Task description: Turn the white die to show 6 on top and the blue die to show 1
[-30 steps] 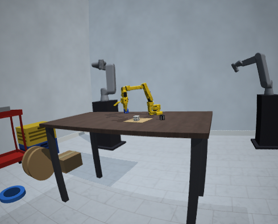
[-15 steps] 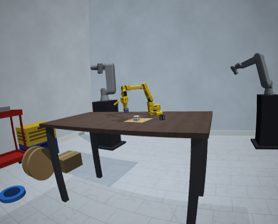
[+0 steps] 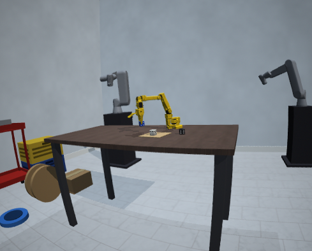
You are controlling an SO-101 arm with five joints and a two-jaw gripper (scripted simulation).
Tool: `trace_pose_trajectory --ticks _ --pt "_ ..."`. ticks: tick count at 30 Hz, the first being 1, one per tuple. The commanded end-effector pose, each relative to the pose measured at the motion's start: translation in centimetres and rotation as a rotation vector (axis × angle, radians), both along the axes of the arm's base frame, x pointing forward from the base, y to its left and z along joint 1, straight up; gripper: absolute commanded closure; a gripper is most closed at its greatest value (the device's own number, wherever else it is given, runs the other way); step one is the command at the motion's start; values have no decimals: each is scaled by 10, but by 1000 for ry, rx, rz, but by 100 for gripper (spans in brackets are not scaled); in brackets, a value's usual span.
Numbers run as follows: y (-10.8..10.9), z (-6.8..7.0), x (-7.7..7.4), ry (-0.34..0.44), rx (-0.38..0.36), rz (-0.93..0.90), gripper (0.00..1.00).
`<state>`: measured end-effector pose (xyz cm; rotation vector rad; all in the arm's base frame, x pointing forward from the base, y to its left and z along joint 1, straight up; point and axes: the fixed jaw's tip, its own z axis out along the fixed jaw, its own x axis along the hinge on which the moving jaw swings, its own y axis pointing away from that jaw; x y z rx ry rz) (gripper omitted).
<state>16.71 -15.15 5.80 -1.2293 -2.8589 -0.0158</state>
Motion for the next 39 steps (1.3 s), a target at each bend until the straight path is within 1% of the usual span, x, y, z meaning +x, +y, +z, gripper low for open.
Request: trace_pose_trajectory --ticks 1,4,8,10,13,16,20,24,39 --pt "10 13 16 -56 -49 69 100" --pt "29 13 28 -58 -46 170 100" --pt "66 11 44 -62 -41 342 100" --pt "66 11 44 -62 -41 342 100" --pt "95 10 52 -65 -37 473 100" --pt "120 9 55 -68 -33 585 100" --pt "140 8 56 -69 -30 677 100" --pt "146 8 56 -70 -29 702 100" --pt "146 8 56 -70 -29 702 100"
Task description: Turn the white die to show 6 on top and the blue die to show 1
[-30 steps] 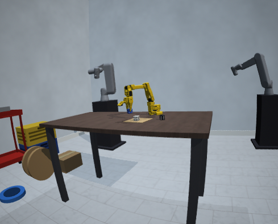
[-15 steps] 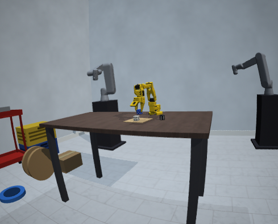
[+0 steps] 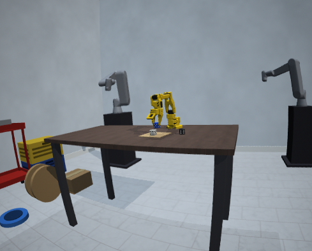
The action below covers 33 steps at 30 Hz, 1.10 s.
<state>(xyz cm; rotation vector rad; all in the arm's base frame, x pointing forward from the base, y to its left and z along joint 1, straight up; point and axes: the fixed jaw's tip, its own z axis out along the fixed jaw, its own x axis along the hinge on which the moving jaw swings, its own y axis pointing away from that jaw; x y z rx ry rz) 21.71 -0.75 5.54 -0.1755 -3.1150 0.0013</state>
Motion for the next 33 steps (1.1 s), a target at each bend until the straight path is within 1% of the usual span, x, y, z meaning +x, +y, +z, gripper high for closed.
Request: trace_pose_trajectory --ticks 1,5,6,23,33 --pt "2 11 6 -64 -3 3 100" --pt "2 11 6 -64 -3 3 100" --pt "2 13 6 -81 -4 3 100" --pt "2 13 6 -81 -4 3 100" --pt "2 8 6 -81 -4 3 100"
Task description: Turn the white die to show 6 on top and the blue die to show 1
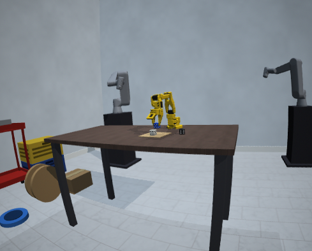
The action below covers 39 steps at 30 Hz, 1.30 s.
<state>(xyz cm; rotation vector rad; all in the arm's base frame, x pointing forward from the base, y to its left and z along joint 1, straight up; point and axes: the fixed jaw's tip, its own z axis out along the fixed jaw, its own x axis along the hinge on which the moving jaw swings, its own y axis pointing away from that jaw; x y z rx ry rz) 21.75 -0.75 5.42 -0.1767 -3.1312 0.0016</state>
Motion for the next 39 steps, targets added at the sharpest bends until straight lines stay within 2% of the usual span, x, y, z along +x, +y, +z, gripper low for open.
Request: trace_pose_trajectory --ticks 1,39 --pt "2 9 6 -65 -3 3 100" --pt "2 -4 6 -65 -3 3 100"
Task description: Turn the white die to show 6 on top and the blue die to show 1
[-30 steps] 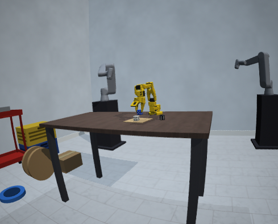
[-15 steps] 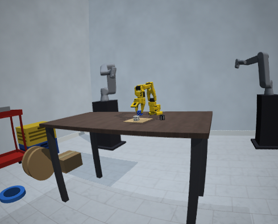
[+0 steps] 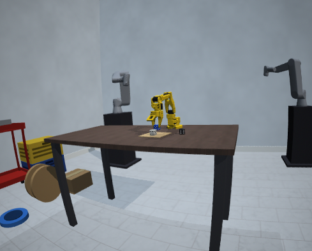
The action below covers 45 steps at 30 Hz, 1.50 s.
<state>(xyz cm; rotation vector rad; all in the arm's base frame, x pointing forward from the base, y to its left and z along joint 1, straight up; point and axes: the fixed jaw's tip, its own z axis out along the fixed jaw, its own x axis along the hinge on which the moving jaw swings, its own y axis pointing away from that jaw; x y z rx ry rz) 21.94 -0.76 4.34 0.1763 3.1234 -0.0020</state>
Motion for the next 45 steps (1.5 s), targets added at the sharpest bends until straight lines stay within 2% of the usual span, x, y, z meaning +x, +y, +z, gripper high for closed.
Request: trace_pose_trajectory --ticks 1,45 --pt "2 7 4 -46 -2 3 100" --pt "2 -10 5 -46 -2 3 100"
